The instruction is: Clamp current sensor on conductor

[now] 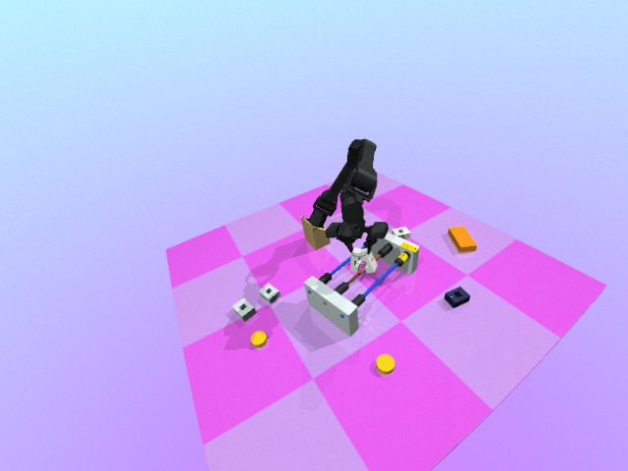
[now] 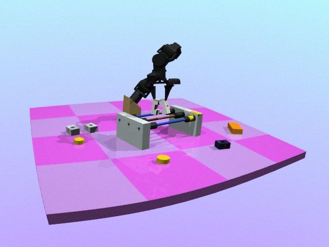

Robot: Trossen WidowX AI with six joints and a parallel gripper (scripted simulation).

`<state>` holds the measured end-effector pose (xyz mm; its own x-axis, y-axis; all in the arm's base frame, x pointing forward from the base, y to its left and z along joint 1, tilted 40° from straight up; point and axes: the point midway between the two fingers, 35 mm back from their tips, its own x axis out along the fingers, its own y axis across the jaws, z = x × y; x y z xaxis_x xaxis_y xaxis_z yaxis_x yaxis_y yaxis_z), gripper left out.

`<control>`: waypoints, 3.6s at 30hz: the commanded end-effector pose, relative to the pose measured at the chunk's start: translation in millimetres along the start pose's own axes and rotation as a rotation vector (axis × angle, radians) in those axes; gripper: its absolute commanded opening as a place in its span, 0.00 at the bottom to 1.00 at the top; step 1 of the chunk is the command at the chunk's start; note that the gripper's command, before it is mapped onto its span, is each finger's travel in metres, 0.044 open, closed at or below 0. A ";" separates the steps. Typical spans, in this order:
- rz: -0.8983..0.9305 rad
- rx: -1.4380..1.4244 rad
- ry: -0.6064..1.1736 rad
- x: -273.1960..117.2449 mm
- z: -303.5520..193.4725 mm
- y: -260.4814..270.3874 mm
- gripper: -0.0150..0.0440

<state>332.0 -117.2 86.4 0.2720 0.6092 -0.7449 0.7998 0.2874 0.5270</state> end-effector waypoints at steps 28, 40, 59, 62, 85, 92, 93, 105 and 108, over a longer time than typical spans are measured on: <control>0.077 0.412 0.022 31.3 10.2 46.1 0.25; 0.077 0.411 0.022 50.8 10.1 47.9 0.25; 0.078 0.404 0.017 67.5 8.8 50.5 0.25; 0.078 0.404 0.017 67.5 8.8 50.5 0.25; 0.078 0.404 0.017 67.5 8.8 50.5 0.25; 0.078 0.404 0.017 67.5 8.8 50.5 0.25; 0.078 0.404 0.017 67.5 8.8 50.5 0.25; 0.054 0.405 0.022 68.1 10.2 52.3 0.25; 0.025 0.406 0.028 68.9 11.6 54.4 0.25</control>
<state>397.5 -67.8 61.4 0.3110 0.6327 -0.7092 0.9322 -0.0575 0.3574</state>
